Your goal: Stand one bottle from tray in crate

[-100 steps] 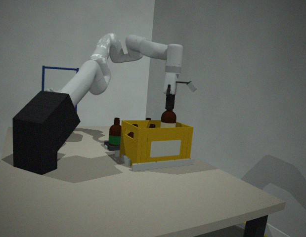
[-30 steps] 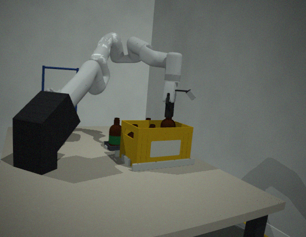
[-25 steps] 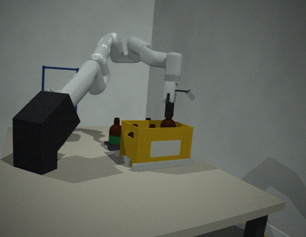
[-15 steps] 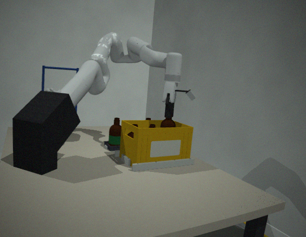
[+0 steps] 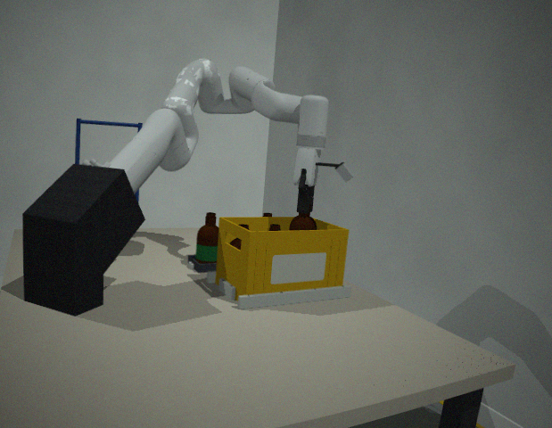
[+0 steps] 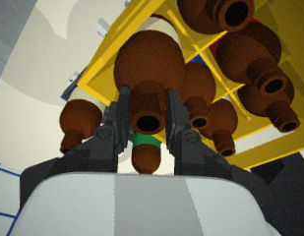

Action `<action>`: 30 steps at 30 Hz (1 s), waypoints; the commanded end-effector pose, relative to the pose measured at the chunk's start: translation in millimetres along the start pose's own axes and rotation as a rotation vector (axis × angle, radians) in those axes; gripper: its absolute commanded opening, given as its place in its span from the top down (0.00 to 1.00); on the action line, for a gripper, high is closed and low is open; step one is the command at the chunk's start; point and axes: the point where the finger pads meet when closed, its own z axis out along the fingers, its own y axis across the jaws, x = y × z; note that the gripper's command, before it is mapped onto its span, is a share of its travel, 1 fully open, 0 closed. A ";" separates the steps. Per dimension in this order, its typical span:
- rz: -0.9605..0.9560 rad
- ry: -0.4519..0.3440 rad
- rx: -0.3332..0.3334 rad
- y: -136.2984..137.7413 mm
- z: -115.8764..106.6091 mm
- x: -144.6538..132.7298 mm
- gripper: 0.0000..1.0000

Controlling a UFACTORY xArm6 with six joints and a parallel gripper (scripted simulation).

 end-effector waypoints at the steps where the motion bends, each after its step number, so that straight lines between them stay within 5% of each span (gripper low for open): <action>1: -0.001 0.003 0.000 -0.4 0.7 0.8 1.00; 30: -0.001 0.003 0.000 -0.4 26.7 0.9 1.00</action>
